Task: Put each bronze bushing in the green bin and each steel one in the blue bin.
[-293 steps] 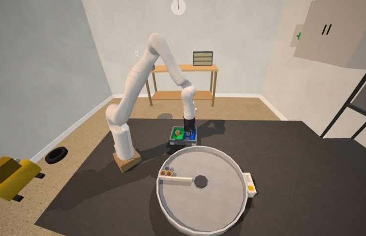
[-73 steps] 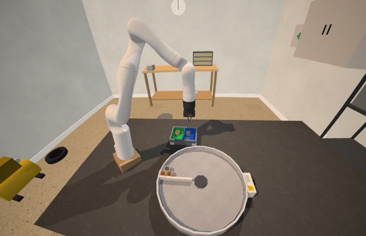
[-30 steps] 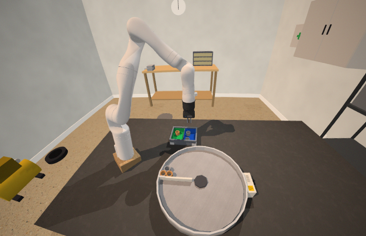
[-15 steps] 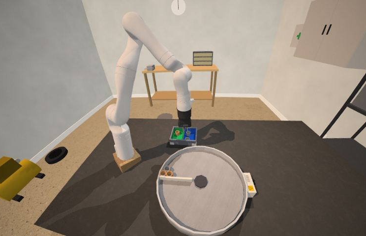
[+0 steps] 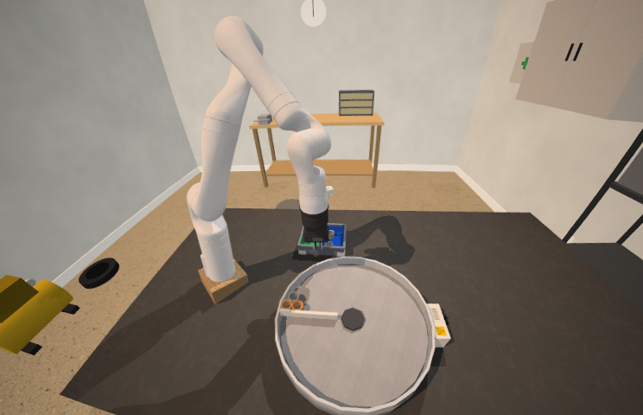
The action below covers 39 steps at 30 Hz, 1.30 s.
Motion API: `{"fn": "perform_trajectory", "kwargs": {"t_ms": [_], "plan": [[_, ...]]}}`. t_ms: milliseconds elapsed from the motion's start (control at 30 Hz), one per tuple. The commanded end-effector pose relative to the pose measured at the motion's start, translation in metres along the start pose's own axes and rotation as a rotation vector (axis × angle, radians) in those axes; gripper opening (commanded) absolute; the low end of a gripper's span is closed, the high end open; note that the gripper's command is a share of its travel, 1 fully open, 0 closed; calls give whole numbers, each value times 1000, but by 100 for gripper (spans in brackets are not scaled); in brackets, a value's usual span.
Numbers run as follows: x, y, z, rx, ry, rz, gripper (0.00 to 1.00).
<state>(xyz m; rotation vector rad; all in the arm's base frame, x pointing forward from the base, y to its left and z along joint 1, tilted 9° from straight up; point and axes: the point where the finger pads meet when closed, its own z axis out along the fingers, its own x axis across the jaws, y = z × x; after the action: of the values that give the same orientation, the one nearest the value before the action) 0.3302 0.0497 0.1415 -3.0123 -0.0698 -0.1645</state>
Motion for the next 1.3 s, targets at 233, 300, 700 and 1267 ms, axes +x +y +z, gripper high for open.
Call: {"fn": "perform_trajectory", "kwargs": {"t_ms": [233,300,700,1267], "plan": [[-12,65,0,-1,0,56,40],[-15,76,0,-1,0,55,40],[-28,128,1,0,1,55,40],[-42,180,2,0,1,55,40]]}}
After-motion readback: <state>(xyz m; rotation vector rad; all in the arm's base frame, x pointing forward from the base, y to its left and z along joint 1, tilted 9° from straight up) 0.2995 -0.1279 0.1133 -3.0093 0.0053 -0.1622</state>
